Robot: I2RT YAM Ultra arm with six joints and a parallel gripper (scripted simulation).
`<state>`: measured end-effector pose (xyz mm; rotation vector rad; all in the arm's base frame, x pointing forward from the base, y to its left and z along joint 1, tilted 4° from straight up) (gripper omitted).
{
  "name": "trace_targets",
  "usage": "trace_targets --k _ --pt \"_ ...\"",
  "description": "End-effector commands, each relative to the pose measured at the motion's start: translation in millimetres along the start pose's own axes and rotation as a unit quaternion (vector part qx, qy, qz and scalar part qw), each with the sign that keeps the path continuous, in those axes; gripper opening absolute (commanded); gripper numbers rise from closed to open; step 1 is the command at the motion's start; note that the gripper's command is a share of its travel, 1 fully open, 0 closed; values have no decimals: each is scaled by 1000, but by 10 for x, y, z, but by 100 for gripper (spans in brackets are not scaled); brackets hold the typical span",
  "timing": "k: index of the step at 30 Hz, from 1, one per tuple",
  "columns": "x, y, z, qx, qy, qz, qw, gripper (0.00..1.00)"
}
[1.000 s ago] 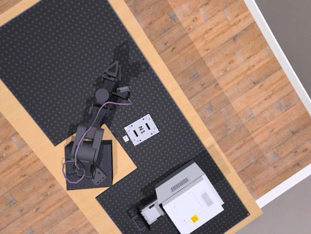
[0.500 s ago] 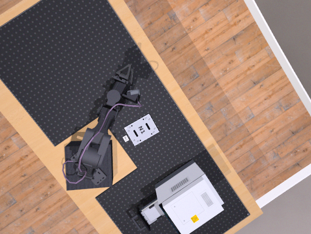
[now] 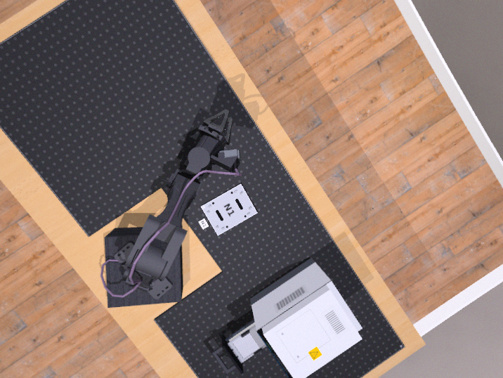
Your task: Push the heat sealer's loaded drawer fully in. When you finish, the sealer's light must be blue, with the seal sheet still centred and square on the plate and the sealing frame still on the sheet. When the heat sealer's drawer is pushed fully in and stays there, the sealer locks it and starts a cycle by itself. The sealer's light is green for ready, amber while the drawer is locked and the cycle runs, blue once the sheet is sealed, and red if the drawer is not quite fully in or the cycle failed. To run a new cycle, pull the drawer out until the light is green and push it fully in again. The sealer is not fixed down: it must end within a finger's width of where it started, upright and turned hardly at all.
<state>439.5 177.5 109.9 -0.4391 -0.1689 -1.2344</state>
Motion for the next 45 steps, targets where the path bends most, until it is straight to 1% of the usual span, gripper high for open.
trace_targets --k 1,4,5,6,7,10,14,15,16,18,19,20,25,26,27,28,29,31,32,33,35,37,41,43,45 --pt "121 26 198 11 -12 -4 1000 45" --pt "240 37 181 11 -13 -4 1000 45" --pt "280 37 185 -3 -21 -22 1000 45" --pt "303 38 196 -14 -29 -32 999 45" --pt "340 39 193 -16 -31 -34 999 45" --pt "444 42 179 -12 -31 -26 999 45" --pt "604 44 154 -12 -32 -26 999 45" --pt "631 42 164 -24 -41 -33 998 45" --pt "674 40 169 -40 -50 -48 997 45" --pt "674 40 169 -40 -50 -48 997 45" --pt "672 37 176 -37 -51 -41 997 45" --pt "737 35 157 -37 -51 -41 997 45" --pt "934 18 114 -37 -52 -41 997 45" --pt "960 13 124 -49 -60 -48 996 45" --pt "1003 7 127 -65 -68 -61 994 45" --pt "1042 0 117 -65 -69 -61 994 45" --pt "1065 -5 115 -61 -69 -54 994 45" --pt "1142 -19 96 -61 -69 -54 994 45" --pt "1184 -28 100 -78 -78 -67 992 45" --pt "1214 -34 105 -87 -83 -72 990 45" --pt "1214 -34 105 -87 -83 -72 990 45" --pt "1275 -49 92 -83 -83 -64 991 45" --pt "1427 -87 55 -84 -84 -64 991 45" --pt "1498 -107 62 -110 -98 -81 986 45" --pt "1557 -129 49 -106 -98 -73 987 45"
Point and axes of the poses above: the point where the finger pads meet when closed, its own y axis out along the fingers, its own z axis across the jaws, x = y × z, the point moved 8 cm from there along -y, back along the fingers, and after that the axes turned 7 degrees about y, right-handed, at the moved point
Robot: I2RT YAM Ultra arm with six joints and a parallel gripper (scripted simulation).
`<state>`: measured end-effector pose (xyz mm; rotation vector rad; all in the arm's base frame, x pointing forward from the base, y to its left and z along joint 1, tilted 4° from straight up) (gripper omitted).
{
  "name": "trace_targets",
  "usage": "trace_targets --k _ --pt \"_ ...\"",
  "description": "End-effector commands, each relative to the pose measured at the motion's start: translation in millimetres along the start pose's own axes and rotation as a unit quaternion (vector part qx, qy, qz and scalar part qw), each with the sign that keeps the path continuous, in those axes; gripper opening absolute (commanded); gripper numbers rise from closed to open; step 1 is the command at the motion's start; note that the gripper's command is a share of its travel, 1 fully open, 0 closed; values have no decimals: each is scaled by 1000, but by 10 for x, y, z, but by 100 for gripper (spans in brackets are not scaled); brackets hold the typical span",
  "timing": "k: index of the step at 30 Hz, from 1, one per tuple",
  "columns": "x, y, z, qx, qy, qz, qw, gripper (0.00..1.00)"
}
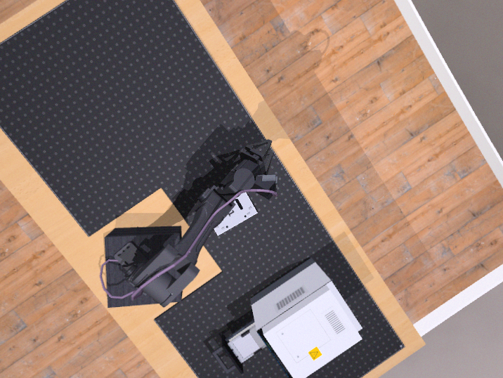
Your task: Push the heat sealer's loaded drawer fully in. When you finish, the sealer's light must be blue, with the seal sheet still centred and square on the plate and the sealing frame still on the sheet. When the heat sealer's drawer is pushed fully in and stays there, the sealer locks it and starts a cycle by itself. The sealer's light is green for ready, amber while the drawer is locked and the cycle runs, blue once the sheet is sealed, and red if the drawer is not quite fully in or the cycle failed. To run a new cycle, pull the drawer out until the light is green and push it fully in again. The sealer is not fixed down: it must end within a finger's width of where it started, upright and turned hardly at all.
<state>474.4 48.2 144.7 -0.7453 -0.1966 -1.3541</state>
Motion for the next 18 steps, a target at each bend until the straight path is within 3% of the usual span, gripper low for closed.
trace_targets --k 1,3,4,9,10,11,16,18 --pt "265 -64 165 12 -14 -10 1000 45" --pt "338 -73 130 12 -14 -10 1000 45" --pt "371 -80 130 -4 -22 -18 1000 45" --pt "470 -100 85 -5 -24 -16 1000 45" --pt "511 -109 80 -25 -32 -27 999 45" --pt "544 -117 66 -28 -34 -28 999 45" --pt "705 -159 -16 -23 -35 -22 999 45" --pt "777 -181 -32 -48 -45 -33 997 45"
Point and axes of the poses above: the point where the finger pads meet when closed, its own y axis out along the fingers, its own z axis across the jaws, x = y × z, the point moved 8 cm from there along -y, back along the fingers, and after that the axes turned 7 degrees about y, right-handed, at the moved point
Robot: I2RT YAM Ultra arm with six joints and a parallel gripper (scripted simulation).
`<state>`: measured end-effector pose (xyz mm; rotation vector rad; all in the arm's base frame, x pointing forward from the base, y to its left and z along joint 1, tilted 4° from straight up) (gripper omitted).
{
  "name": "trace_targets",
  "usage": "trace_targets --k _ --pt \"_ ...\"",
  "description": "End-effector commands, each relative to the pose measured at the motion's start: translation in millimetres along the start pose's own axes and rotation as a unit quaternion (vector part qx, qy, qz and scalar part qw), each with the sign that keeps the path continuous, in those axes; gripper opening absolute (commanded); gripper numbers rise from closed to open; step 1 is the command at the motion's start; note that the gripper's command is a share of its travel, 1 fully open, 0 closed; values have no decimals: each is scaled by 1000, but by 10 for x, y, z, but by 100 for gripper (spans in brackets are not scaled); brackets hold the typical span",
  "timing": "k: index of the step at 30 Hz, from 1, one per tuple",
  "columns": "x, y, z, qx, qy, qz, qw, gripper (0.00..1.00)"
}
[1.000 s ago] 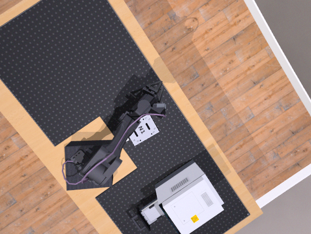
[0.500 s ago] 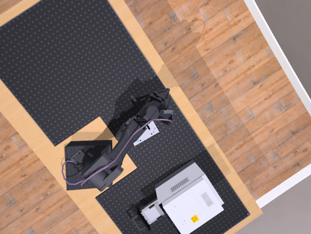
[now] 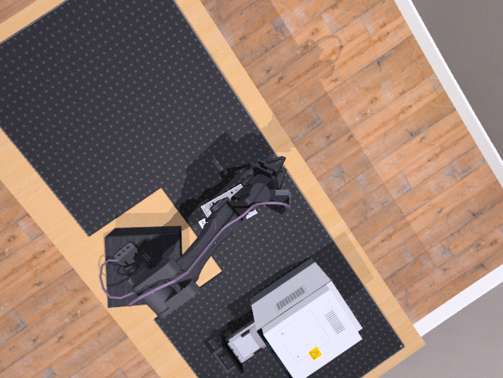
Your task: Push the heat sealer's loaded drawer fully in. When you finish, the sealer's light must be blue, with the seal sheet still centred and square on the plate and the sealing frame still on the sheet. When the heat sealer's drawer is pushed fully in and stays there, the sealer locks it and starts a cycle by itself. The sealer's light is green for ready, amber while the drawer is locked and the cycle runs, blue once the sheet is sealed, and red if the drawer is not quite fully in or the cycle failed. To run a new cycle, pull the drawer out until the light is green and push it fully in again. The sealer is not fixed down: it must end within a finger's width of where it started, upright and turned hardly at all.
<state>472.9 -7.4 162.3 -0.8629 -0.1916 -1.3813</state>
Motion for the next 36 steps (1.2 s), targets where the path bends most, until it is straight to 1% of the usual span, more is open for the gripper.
trace_targets --k 1,3,4,6,7,8,12,13,16,17,18,20,21,23,27,28,29,31,32,36 --pt "267 -101 132 4 -16 -11 1000 45" --pt "333 -118 90 4 -17 -12 1000 45" --pt "373 -128 81 -16 -24 -21 999 45" --pt "373 -128 81 -16 -24 -21 999 45" --pt "396 -139 72 -20 -27 -21 999 45" --pt "423 -148 56 -15 -27 -16 999 45" --pt "552 -190 -31 -16 -27 -16 999 45" --pt "579 -202 -35 -27 -33 -18 999 45" --pt "674 -239 -101 -27 -33 -18 999 45" --pt "709 -253 -112 -45 -44 -30 998 45" --pt "731 -264 -113 -56 -53 -36 996 45" --pt "798 -291 -149 -56 -54 -36 996 45" --pt "819 -302 -155 -50 -54 -30 997 45" --pt "819 -302 -155 -50 -54 -30 997 45" --pt "952 -356 -227 -51 -55 -30 997 45" --pt "985 -372 -238 -69 -65 -41 995 45" --pt "1008 -385 -240 -81 -74 -46 993 45" --pt "1072 -418 -276 -81 -74 -46 993 45" --pt "1092 -431 -282 -75 -74 -41 994 45" --pt "1219 -497 -354 -75 -75 -41 994 45"
Point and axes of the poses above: the point where the finger pads meet when closed, its own y axis out along the fingers, its own z axis across the jaws, x = y × z, the point moved 8 cm from there along -y, back along the fingers, and after that the axes turned 7 degrees about y, right-handed, at the moved point
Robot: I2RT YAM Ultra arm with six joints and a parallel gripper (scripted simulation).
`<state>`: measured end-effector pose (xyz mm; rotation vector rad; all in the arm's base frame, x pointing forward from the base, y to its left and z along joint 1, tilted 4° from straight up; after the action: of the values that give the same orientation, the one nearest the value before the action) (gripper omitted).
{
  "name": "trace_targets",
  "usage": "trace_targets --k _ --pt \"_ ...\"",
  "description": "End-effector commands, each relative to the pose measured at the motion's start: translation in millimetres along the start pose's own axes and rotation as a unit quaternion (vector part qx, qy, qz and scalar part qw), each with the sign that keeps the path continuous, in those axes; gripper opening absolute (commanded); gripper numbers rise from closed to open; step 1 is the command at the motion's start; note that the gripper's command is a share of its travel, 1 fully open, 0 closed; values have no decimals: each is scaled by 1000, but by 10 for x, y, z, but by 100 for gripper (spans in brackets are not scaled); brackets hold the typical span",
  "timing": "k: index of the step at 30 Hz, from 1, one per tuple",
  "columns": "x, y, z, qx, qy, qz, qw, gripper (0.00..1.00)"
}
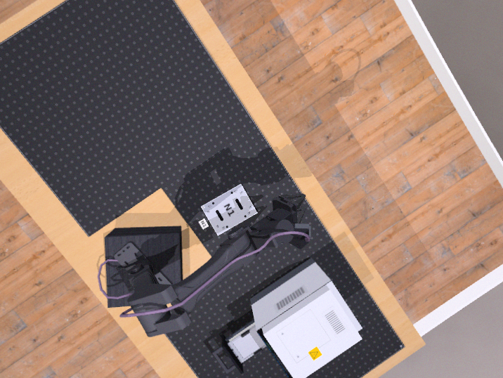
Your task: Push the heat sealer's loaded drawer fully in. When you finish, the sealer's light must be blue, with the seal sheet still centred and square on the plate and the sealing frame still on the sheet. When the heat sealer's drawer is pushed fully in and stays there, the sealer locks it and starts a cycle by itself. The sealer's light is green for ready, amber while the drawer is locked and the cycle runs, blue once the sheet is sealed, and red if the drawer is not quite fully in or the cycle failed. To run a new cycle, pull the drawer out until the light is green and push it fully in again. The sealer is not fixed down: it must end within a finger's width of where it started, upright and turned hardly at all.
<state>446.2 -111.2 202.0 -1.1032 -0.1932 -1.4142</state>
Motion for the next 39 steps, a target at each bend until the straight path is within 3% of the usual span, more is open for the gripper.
trace_targets --k 1,2,5,6,13,15,16,25,27,38,39 --pt "292 -157 39 14 -11 -14 1000 45" --pt "316 -171 30 -1 -20 -20 1000 45" --pt "290 -183 87 -10 -34 -22 999 45" --pt "373 -199 -12 -17 -29 -27 999 45" --pt "560 -295 -171 -11 -31 -23 999 45" --pt "606 -321 -195 -49 -41 -33 997 45" --pt "628 -335 -219 -52 -42 -34 997 45" --pt "785 -431 -407 -46 -43 -30 998 45" --pt "828 -461 -430 -85 -53 -38 994 45" --pt "1012 -610 -673 -81 -55 -35 995 45" --pt "1005 -615 -638 -99 -63 -36 992 45"
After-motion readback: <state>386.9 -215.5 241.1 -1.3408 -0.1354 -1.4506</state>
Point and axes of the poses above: the point where the finger pads meet when closed, its own y axis out along the fingers, its own z axis across the jaws, x = y × z, the point moved 8 cm from there along -y, back along the fingers, and after that the axes turned 7 degrees about y, right-handed, at the moved point
